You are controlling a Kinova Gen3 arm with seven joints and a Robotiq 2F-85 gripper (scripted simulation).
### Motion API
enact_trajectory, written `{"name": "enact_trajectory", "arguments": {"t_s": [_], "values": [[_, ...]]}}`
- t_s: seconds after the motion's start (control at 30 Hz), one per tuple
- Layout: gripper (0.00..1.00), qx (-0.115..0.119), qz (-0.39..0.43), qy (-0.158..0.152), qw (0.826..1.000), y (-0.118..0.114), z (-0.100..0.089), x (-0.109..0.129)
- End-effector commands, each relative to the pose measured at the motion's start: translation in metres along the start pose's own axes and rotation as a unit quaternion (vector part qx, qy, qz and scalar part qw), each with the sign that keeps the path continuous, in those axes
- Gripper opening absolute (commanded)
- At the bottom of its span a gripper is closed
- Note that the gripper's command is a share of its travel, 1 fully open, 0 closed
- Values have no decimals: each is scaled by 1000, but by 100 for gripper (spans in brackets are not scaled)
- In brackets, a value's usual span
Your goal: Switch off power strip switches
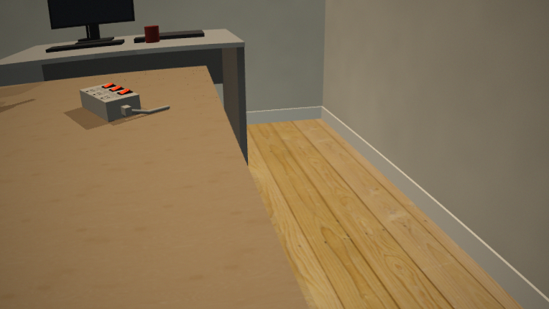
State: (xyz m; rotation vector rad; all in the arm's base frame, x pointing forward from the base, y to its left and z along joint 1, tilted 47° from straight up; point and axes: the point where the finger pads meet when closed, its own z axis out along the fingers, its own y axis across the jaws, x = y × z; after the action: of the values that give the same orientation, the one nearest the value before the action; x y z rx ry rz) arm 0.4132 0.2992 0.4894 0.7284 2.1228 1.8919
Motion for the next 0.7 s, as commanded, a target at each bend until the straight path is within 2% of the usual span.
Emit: {"name": "enact_trajectory", "arguments": {"t_s": [0.0,0.2,0.23,0.47,0.5,0.67], "values": [[0,1,3,0,1000,-2,1,-5],[0,1,3,0,1000,-2,1,-5],[0,7,-2,-3,1000,-11,3,-16],[0,7,-2,-3,1000,-11,3,-16],[0,14,-7,-5,1000,-20,5,-27],[0,14,-7,-5,1000,-20,5,-27]]}}
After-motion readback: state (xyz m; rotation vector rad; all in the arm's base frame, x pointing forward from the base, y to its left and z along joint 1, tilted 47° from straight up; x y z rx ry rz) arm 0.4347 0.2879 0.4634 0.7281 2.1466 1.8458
